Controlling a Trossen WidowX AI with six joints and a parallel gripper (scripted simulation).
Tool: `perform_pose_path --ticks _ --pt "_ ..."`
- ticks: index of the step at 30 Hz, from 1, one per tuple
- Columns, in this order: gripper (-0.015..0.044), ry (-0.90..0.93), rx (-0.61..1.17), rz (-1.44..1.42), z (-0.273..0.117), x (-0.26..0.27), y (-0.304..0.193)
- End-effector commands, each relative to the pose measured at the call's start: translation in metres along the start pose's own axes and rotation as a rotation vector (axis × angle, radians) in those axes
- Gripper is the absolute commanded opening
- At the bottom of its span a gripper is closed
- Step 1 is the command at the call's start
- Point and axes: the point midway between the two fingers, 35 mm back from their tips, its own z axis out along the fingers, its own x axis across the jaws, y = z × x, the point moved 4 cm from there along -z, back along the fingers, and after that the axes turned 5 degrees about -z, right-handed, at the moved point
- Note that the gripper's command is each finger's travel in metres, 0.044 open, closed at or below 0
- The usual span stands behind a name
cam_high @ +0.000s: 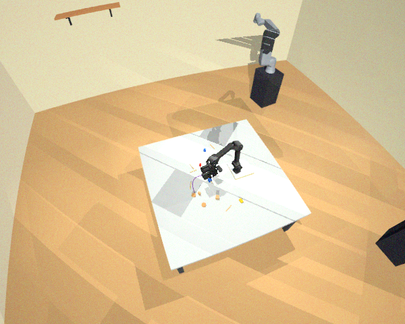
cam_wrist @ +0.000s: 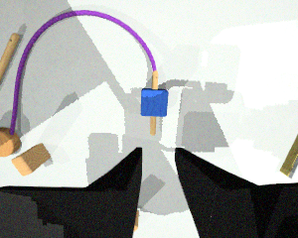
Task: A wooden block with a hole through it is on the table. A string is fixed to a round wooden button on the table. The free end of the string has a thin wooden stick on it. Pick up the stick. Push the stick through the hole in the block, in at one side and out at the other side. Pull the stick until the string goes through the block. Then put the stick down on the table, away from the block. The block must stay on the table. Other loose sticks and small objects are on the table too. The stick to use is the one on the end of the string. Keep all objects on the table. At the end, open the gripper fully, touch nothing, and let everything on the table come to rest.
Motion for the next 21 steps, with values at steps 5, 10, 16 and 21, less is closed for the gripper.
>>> perform_pose_path --ticks 5,10,16,21 --pt "0.0120 -0.002 0.005 0.020 0.004 0.000 -0.001" --pt "0.0120 -0.002 0.005 0.020 0.012 0.001 -0.001" --pt "0.0120 -0.001 0.005 0.020 0.022 0.002 -0.001" --pt "0.0120 -0.001 0.005 0.020 0.030 0.002 -0.001"
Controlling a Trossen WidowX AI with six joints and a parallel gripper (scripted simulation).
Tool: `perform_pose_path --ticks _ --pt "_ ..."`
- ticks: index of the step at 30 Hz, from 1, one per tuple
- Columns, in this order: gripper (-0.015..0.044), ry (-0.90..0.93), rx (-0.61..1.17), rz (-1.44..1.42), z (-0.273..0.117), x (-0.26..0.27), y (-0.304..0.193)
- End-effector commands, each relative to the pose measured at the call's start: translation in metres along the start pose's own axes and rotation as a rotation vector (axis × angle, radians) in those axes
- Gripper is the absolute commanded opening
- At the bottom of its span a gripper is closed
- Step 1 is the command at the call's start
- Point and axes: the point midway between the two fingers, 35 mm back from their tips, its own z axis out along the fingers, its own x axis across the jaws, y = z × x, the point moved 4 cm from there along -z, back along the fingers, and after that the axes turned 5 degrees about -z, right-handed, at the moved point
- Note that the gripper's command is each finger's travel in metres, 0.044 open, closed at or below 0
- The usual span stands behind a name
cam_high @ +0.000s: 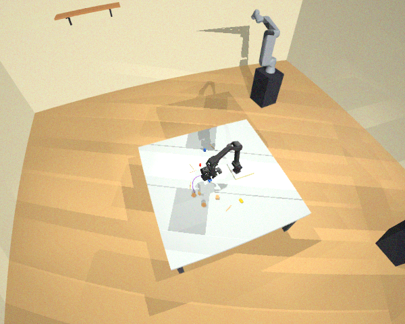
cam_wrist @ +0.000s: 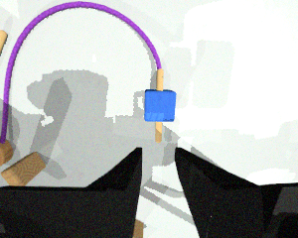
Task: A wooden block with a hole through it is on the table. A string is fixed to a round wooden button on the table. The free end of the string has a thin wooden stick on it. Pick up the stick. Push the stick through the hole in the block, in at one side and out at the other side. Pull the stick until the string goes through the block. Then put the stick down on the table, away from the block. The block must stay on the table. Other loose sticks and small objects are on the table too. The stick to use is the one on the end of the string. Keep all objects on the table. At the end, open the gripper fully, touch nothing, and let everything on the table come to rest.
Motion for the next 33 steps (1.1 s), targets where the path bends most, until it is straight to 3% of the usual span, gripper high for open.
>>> perform_pose_path --ticks 1,33 --pt "0.0120 -0.014 0.005 0.000 0.010 -0.001 -0.001" --pt "0.0120 -0.014 0.005 0.000 0.058 -0.005 -0.001"
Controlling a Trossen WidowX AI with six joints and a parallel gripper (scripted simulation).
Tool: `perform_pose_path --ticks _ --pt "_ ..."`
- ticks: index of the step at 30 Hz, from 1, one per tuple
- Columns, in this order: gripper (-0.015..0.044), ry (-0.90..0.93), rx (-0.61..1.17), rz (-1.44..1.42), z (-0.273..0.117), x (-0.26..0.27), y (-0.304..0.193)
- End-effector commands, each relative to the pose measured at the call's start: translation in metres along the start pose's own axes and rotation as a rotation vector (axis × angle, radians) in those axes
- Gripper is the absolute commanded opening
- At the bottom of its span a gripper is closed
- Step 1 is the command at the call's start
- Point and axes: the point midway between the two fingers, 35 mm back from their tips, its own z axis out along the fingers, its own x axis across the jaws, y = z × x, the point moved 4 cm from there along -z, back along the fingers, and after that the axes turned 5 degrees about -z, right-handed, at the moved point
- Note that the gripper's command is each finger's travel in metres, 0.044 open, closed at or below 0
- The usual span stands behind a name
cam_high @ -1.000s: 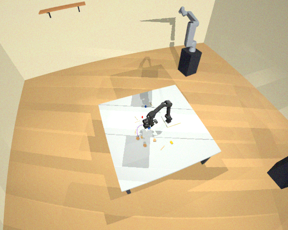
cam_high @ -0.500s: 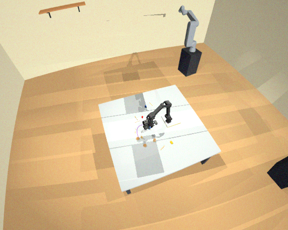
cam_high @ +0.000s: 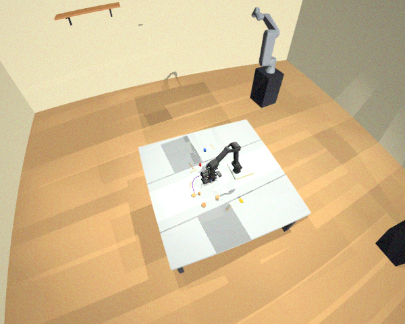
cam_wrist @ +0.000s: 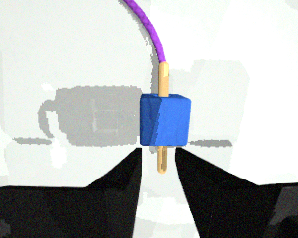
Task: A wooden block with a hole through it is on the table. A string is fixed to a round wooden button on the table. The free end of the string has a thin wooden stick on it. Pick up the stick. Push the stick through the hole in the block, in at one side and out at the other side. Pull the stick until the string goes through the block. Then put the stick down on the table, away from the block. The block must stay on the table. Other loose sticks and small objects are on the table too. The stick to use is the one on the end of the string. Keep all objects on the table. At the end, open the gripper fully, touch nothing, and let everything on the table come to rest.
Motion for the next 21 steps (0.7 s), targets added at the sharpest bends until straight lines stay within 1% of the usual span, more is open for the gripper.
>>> perform_pose_path --ticks 1,8,12,13,21 --pt "0.0120 -0.011 0.005 -0.006 0.0051 -0.0015 -0.0007" --pt "0.0120 -0.011 0.005 -0.006 0.0051 -0.0015 -0.0007" --pt "0.0015 -0.007 0.001 0.000 0.0035 -0.0013 -0.0002" --pt "0.0000 -0.007 0.001 0.000 0.0035 -0.0013 -0.0002" --pt "0.0000 -0.008 -0.004 0.000 0.0037 -0.0012 -0.0005"
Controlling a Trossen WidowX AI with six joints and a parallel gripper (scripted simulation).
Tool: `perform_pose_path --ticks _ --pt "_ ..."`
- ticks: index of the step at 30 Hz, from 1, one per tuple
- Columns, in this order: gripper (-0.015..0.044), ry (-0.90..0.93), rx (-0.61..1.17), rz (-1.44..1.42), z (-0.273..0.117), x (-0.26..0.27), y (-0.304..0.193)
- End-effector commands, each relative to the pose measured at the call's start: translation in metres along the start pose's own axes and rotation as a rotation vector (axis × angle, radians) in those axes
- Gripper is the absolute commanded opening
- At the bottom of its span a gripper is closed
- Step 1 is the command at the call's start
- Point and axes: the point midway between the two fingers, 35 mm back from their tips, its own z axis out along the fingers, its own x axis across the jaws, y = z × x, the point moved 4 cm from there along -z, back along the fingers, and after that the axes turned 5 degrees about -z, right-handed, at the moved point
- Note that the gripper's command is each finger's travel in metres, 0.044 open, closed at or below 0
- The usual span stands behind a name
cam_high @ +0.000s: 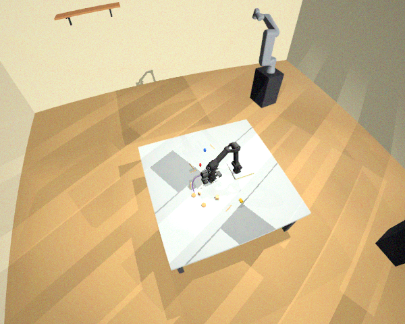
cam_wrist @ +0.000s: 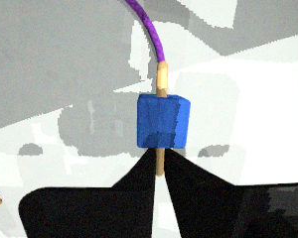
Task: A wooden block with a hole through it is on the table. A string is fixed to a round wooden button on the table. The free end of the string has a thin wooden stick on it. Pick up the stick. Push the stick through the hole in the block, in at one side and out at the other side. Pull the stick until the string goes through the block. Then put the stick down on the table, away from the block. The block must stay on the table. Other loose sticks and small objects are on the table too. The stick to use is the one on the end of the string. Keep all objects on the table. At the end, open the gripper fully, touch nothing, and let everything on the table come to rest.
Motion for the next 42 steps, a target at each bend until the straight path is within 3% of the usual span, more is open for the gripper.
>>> perform_pose_path --ticks 1,7,42 --pt "0.0000 -0.002 -0.012 0.001 0.000 0.000 -0.001" --pt "0.0000 -0.006 -0.088 0.013 0.003 0.001 -0.006" --pt "0.0000 0.014 -0.106 0.029 0.004 0.005 -0.033"
